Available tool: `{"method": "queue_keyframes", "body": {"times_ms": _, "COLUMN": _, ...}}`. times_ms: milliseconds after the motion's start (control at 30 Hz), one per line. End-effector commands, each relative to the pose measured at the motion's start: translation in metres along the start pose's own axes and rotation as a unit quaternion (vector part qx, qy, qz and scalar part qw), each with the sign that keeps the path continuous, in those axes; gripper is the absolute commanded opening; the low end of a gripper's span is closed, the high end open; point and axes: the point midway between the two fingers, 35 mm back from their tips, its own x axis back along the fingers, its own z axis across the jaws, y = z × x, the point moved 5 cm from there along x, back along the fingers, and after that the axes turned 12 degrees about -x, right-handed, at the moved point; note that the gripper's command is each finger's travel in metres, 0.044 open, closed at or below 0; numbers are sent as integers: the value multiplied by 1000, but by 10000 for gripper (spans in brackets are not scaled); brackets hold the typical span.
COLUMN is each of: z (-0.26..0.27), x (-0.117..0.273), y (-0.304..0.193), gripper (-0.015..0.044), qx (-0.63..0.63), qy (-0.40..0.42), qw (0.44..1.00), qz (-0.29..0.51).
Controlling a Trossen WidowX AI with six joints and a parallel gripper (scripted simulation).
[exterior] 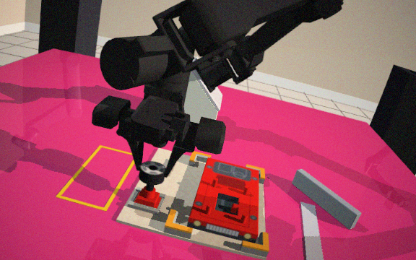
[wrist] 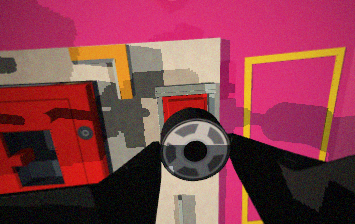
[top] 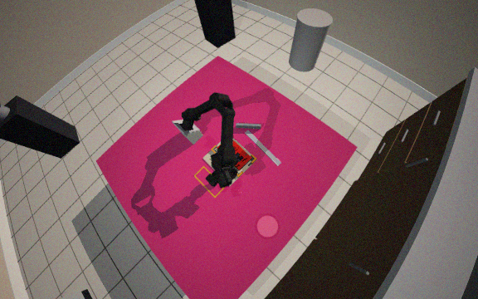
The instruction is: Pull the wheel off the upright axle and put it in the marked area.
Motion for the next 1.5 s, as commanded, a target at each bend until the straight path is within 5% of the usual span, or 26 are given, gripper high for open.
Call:
{"method": "queue_keyframes", "body": {"times_ms": 0, "z": -1, "x": 7, "y": 1, "gripper": 0, "qx": 0, "qy": -1, "qw": 1000, "qz": -6}}
{"method": "queue_keyframes", "body": {"times_ms": 967, "z": -3, "x": 39, "y": -2, "gripper": 0, "qx": -5, "qy": 1, "qw": 1000, "qz": -4}}
{"method": "queue_keyframes", "body": {"times_ms": 1467, "z": -68, "x": 45, "y": -19, "gripper": 0, "qx": 1, "qy": -4, "qw": 1000, "qz": -5}}
